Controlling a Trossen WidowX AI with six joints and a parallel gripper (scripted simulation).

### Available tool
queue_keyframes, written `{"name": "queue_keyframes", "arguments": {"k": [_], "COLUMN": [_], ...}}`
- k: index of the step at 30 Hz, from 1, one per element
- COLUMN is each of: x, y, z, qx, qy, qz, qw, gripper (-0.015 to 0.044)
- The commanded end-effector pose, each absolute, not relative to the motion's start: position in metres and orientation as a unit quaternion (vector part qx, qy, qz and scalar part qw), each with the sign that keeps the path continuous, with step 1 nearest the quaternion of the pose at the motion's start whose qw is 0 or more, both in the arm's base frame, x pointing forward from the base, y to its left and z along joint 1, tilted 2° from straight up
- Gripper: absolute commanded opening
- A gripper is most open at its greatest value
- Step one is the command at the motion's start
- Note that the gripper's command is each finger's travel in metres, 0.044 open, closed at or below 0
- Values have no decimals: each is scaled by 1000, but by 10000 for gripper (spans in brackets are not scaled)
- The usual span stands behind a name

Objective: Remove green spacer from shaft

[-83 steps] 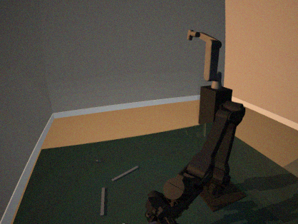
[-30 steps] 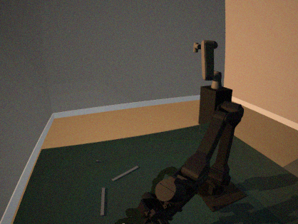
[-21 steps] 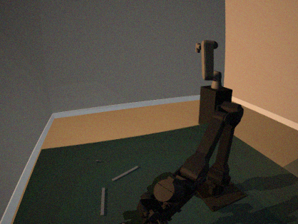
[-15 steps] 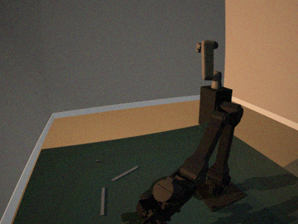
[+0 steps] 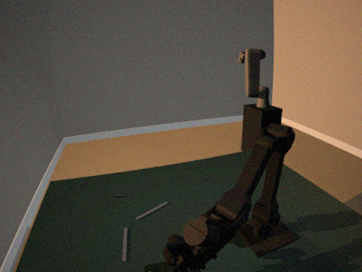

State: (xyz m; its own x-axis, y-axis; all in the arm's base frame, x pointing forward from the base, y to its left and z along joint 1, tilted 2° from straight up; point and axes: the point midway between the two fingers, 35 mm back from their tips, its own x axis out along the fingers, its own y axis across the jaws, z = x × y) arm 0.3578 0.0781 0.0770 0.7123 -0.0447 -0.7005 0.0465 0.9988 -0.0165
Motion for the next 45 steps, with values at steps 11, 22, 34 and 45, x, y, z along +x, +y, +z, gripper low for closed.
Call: {"name": "queue_keyframes", "arguments": {"k": [11, 22, 34, 45], "x": [365, 369, 374, 379], "y": [78, 78, 78, 77], "z": [79, 79, 79, 79], "qx": [1, 1, 1, 1], "qy": [376, 376, 376, 376], "qz": [-24, -24, -24, -24], "qw": [926, 926, 926, 926], "gripper": [0, 0, 0, 0]}}
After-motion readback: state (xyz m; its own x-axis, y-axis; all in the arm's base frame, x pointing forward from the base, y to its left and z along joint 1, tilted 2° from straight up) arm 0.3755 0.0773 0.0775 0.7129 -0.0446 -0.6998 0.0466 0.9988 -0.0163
